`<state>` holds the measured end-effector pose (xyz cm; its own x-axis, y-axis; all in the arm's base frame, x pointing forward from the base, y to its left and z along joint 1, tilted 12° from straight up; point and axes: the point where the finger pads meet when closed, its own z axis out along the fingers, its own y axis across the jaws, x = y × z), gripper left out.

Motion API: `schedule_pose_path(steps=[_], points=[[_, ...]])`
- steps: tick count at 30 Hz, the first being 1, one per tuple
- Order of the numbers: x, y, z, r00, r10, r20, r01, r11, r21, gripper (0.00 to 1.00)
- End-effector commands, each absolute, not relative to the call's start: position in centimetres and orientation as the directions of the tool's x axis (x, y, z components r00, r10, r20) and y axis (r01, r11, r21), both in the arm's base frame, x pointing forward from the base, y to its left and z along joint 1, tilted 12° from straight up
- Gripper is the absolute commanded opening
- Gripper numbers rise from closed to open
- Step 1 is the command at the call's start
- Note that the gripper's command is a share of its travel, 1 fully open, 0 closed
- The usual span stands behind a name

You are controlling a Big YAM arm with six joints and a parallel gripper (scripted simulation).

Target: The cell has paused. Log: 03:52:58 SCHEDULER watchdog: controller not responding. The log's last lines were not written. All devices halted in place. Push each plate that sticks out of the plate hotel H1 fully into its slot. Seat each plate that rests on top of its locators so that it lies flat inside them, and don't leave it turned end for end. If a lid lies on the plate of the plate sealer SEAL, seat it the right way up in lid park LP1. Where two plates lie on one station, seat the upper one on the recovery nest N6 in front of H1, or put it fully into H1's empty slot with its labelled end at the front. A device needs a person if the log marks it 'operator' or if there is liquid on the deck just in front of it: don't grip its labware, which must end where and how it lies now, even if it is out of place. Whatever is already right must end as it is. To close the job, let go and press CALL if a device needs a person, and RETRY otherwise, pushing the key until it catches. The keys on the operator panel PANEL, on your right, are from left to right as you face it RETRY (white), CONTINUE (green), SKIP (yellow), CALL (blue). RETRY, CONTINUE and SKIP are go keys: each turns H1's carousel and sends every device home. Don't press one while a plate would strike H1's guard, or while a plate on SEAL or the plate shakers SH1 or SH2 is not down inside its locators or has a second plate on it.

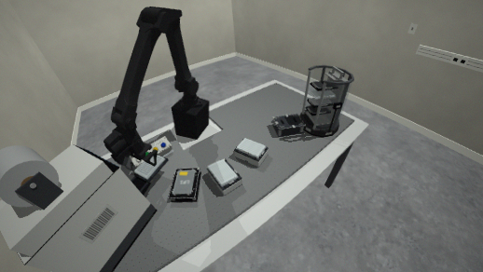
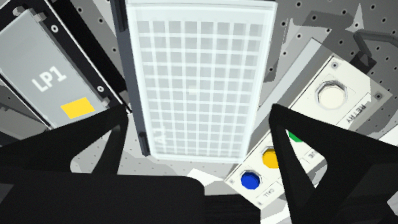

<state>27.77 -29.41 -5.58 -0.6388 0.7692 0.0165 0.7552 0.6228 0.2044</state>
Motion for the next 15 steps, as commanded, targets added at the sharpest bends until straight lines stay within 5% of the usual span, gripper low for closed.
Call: schedule_pose_path(steps=[1, 15], points=[[28.5, -29.4, -6.3, -0.634, 0.774, 0.009, 0.758, 0.619, 0.206, 1.0], [28.5, -28.8, -8.0, -0.635, 0.772, 0.015, 0.758, 0.619, 0.207, 1.0]])
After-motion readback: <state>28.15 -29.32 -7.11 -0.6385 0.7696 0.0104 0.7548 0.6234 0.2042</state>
